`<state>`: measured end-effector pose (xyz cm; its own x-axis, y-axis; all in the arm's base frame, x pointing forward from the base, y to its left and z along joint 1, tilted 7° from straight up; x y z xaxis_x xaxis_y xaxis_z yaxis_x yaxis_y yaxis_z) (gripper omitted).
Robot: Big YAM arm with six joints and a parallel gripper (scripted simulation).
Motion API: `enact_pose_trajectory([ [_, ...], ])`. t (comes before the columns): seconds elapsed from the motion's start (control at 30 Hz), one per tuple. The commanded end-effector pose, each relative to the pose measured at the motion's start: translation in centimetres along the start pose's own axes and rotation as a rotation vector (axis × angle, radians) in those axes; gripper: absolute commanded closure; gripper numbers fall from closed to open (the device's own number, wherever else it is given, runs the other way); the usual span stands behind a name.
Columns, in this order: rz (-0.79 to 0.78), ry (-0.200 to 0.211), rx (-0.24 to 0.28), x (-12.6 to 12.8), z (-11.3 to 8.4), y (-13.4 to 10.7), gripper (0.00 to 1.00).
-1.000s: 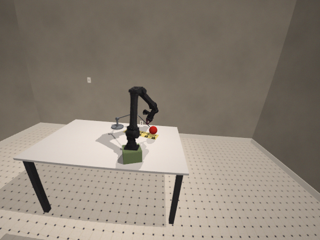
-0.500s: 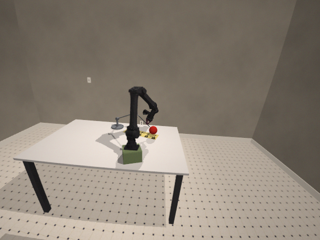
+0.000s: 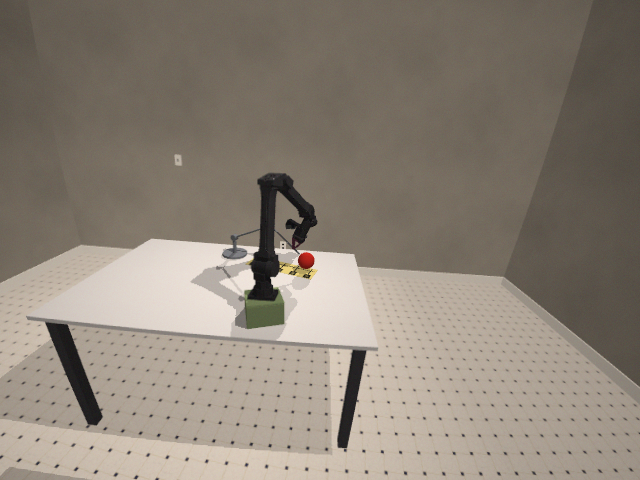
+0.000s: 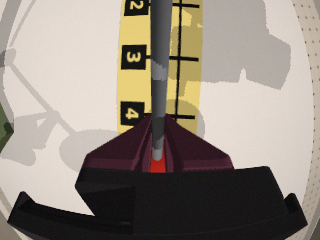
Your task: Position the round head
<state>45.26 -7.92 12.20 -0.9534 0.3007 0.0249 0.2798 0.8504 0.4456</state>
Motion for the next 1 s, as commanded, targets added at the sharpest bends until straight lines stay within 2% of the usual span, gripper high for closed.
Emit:
enact_pose_trajectory([
  [0.0,0.005,-0.094,0.033,-2.2,-6.0,-2.4,1.0],
  [0.63,0.005,-0.094,0.033,-5.0,-8.1,-3.5,1.0],
  [0.97,0.005,-0.094,0.033,-4.5,-7.3,-4.0,1.0],
])
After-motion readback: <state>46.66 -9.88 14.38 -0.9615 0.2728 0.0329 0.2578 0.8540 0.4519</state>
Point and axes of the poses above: the point where the finger pads meet when closed, its own z axis out along the fingers, its own x axis across the jaws, y = z × x, the point moved 3 cm from there along -z, back along the fingers, and after that the axes turned 6 degrees about z, right-handed, at the moved point
